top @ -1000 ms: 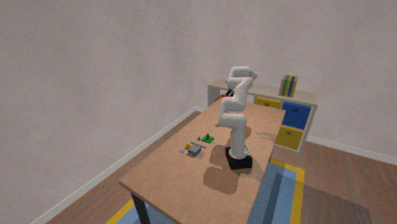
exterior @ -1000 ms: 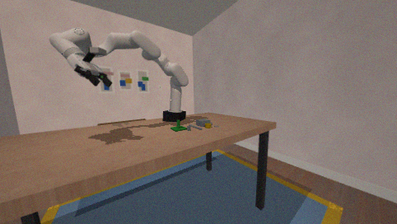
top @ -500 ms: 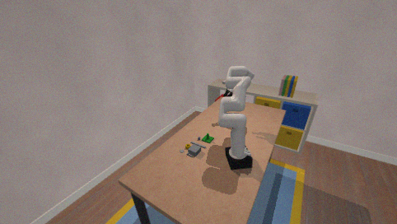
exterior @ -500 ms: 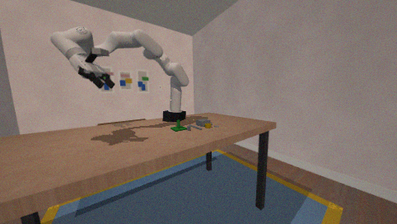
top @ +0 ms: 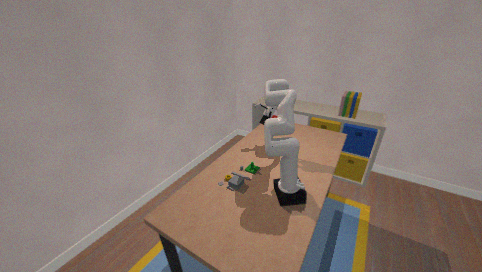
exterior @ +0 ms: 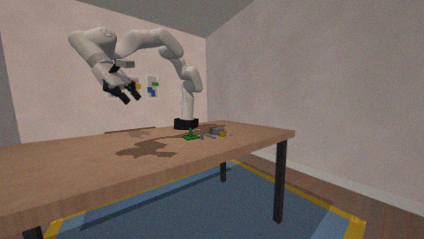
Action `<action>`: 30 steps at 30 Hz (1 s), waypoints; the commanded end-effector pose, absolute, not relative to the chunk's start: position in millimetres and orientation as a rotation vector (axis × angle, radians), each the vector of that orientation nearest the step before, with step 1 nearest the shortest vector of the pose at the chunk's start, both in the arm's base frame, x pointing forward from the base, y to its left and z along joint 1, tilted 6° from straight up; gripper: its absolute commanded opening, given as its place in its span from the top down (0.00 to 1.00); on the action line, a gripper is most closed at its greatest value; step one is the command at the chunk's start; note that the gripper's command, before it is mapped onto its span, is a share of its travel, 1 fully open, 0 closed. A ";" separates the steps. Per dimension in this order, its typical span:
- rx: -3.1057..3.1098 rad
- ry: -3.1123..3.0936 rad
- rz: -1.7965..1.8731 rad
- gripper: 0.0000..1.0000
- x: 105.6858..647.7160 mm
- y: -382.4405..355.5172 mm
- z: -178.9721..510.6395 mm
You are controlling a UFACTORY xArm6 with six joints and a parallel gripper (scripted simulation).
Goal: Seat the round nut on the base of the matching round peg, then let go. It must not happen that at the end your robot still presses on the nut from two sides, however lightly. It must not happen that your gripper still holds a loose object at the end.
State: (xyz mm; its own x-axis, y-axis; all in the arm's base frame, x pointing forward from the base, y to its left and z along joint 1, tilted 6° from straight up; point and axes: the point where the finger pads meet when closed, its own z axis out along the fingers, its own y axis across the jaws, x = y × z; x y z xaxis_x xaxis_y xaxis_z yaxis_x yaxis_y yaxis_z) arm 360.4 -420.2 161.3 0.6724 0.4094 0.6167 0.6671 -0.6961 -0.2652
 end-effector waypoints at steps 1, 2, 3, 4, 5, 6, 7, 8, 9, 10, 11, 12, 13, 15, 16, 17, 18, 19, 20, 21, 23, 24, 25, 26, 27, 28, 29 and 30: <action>-2.457 -0.771 -0.651 0.40 378.0 -403.9 156.7; -2.469 -0.748 -0.618 0.40 384.6 -395.1 153.8; -2.482 -0.725 -0.584 0.40 391.1 -385.9 150.9; -2.495 -0.702 -0.550 0.40 397.5 -376.2 147.9; -2.509 -0.679 -0.516 0.40 403.7 -366.2 144.9; -2.524 -0.655 -0.481 0.40 409.6 -355.8 141.8; -2.539 -0.632 -0.447 0.40 415.3 -345.1 138.8; -2.555 -0.609 -0.413 0.40 420.7 -334.0 135.7; -2.571 -0.586 -0.380 0.40 425.8 -322.6 132.6; -2.588 -0.563 -0.347 0.40 430.5 -311.0 129.6; -2.605 -0.540 -0.315 0.40 434.9 -299.2 126.5; -2.623 -0.518 -0.284 0.40 438.9 -287.1 123.5; -2.641 -0.496 -0.254 0.40 442.5 -274.9 120.5; -2.678 -0.453 -0.198 0.40 448.5 -250.1 114.7; -2.678 -0.453 -0.198 0.40 448.5 -250.1 114.7; -2.678 -0.453 -0.198 0.40 448.5 -250.1 114.7; -2.697 -0.432 -0.172 0.40 450.9 -237.7 111.9; -2.717 -0.411 -0.148 0.40 452.8 -225.2 109.1; -2.736 -0.391 -0.126 0.40 454.3 -212.7 106.4; -2.756 -0.371 -0.105 0.40 455.5 -200.3 103.8; -2.794 -0.334 -0.071 0.40 456.5 -175.7 98.8; -2.814 -0.316 -0.056 0.40 456.5 -163.7 96.4; -2.832 -0.298 -0.044 0.40 456.1 -151.8 94.1; -2.851 -0.281 -0.033 0.40 455.3 -140.1 91.9; -2.869 -0.265 -0.025 0.40 454.2 -128.7 89.8; -2.886 -0.249 -0.018 0.40 452.9 -117.5 87.8; -2.903 -0.233 -0.013 0.40 451.2 -106.6 85.8; -2.919 -0.219 -0.010 0.40 449.3 -96.1 83.9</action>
State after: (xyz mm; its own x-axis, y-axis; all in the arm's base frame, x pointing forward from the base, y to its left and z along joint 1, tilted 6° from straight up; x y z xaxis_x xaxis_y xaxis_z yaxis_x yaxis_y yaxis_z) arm 449.9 -136.8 89.4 0.9779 0.2026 0.0521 0.2089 -0.9310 -0.2993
